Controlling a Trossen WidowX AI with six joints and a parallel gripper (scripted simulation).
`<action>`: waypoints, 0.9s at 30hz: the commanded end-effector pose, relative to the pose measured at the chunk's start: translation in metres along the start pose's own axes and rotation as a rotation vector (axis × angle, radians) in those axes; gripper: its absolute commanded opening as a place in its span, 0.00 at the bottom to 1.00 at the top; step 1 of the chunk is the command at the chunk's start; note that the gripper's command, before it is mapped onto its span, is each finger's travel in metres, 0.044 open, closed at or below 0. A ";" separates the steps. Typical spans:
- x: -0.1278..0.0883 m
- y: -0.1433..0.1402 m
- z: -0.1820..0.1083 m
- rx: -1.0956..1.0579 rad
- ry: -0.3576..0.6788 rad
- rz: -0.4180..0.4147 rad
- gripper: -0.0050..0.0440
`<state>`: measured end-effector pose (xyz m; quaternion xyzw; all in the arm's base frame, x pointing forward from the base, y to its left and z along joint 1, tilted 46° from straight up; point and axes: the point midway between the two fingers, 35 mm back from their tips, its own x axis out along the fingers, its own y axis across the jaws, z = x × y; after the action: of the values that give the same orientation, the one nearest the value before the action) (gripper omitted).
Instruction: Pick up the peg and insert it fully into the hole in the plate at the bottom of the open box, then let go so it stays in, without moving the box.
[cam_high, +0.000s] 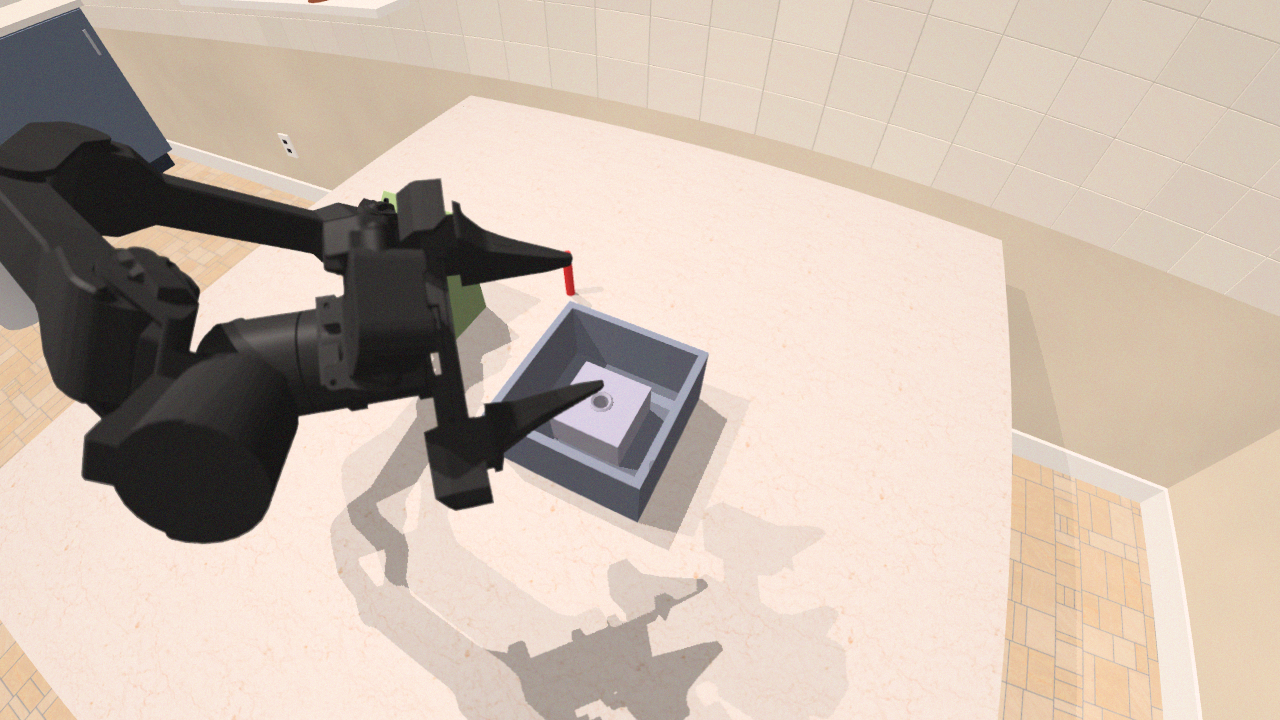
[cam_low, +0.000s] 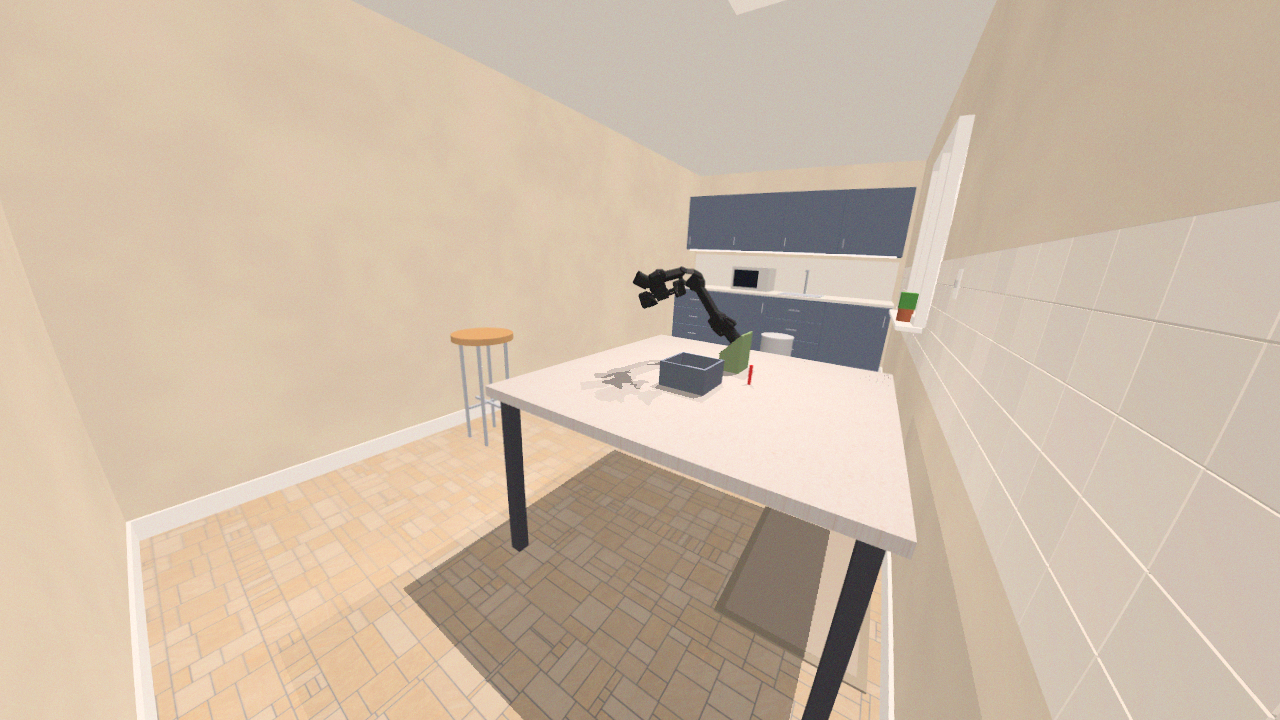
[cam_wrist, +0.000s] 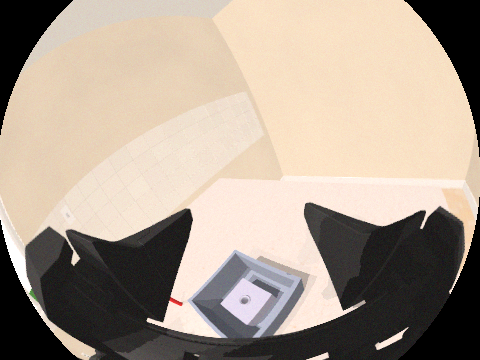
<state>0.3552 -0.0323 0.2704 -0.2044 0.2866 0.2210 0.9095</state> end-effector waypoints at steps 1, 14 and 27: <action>0.000 0.000 0.000 0.000 0.000 0.000 0.92; 0.000 0.000 0.000 0.000 0.000 0.000 0.92; 0.098 0.085 -0.059 0.595 0.438 0.117 1.00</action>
<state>0.3652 0.0181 0.1799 -0.0026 0.4742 0.1646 0.8649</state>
